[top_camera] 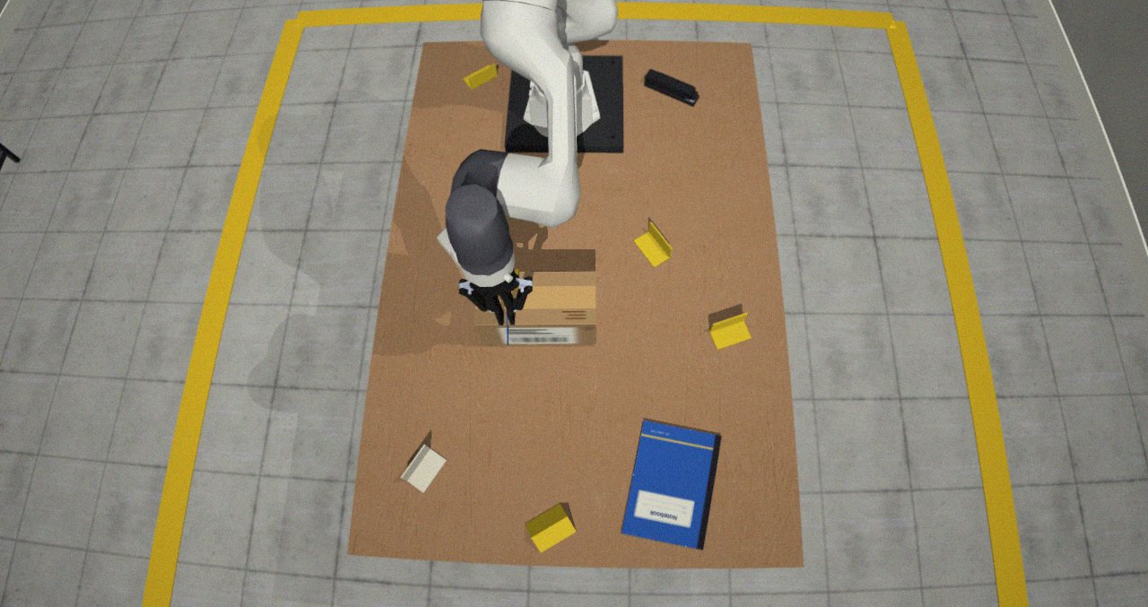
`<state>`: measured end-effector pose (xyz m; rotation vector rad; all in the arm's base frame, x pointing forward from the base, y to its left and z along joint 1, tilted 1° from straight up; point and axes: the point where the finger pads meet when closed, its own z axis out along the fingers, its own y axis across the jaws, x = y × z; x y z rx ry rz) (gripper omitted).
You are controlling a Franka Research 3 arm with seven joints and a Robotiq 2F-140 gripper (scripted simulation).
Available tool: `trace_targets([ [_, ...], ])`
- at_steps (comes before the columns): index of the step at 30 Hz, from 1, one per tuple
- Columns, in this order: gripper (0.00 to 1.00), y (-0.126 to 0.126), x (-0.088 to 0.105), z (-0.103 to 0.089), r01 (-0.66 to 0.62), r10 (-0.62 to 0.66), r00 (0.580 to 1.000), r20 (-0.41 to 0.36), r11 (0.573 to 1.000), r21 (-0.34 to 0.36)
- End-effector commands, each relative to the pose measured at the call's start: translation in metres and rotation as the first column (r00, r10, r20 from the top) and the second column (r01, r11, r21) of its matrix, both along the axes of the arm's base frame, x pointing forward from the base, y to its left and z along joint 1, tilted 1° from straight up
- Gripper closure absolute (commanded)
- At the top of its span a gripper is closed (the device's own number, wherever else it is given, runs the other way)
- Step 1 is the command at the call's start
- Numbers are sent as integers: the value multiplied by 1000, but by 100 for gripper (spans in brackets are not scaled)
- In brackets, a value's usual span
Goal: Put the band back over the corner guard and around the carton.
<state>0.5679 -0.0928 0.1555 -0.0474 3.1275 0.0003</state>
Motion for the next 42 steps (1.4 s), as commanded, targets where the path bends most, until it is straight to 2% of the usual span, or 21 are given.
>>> trace_targets([
  [1,82,0,0,-2,-4,4,1000,-1,1000,1],
  [42,82,0,0,-8,-4,4,1000,-1,1000,1],
])
